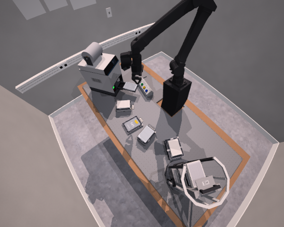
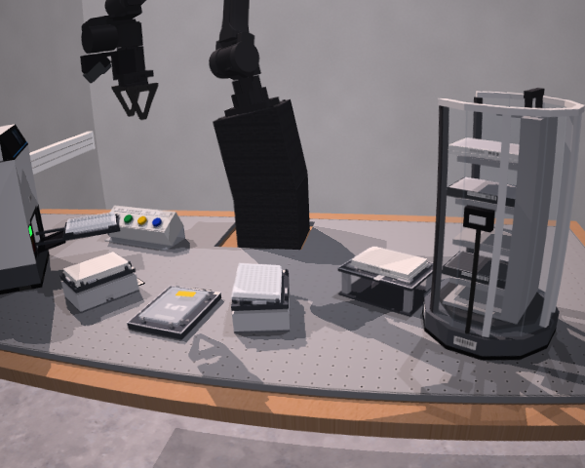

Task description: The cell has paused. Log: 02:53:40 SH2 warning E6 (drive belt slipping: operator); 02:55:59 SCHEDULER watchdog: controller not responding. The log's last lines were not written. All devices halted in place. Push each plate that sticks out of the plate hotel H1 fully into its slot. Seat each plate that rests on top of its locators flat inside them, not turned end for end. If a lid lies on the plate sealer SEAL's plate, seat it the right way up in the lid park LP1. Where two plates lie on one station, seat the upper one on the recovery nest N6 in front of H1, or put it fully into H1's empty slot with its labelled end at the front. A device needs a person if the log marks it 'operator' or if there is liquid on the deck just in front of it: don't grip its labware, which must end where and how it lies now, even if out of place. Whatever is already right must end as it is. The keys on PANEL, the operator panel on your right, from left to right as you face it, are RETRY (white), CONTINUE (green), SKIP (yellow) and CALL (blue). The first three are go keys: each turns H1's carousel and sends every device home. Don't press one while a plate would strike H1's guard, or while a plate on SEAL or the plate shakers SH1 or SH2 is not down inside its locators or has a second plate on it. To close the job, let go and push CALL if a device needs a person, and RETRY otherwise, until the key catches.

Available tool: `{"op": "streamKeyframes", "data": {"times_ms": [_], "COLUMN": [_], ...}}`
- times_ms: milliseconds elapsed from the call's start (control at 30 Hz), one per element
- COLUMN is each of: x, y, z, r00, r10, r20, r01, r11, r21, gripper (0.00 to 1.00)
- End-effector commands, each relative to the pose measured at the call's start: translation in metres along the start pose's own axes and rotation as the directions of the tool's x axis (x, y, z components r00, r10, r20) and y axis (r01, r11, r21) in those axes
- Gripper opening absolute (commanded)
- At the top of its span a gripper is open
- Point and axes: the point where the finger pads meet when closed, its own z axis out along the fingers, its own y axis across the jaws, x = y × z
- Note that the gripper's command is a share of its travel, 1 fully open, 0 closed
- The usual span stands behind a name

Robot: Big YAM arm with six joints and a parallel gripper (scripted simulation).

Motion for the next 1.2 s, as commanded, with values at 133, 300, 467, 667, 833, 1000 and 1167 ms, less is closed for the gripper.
{"op": "streamKeyframes", "data": {"times_ms": [133,300,467,667,833,1000,1167], "x": [-0.002,0.004,0.012,0.018,0.026,0.034,0.022], "y": [-0.021,-0.037,-0.051,-0.063,-0.077,-0.092,-0.104], "z": [-0.008,-0.007,-0.007,-0.007,-0.006,-0.006,-0.017], "r00": [0.999,0.998,0.973,0.934,0.921,0.929,0.926], "r10": [-0.022,0.065,0.229,0.357,0.390,0.370,0.374], "r20": [0.025,0.016,0.014,0.013,0.011,0.012,0.051], "r01": [0.023,-0.065,-0.229,-0.356,-0.390,-0.370,-0.373], "r11": [1.000,0.998,0.973,0.934,0.921,0.929,0.927], "r21": [-0.010,-0.010,-0.011,-0.012,-0.013,-0.013,-0.022], "gripper": [1.00,1.00,1.00,1.00,1.00,1.00,1.00]}}
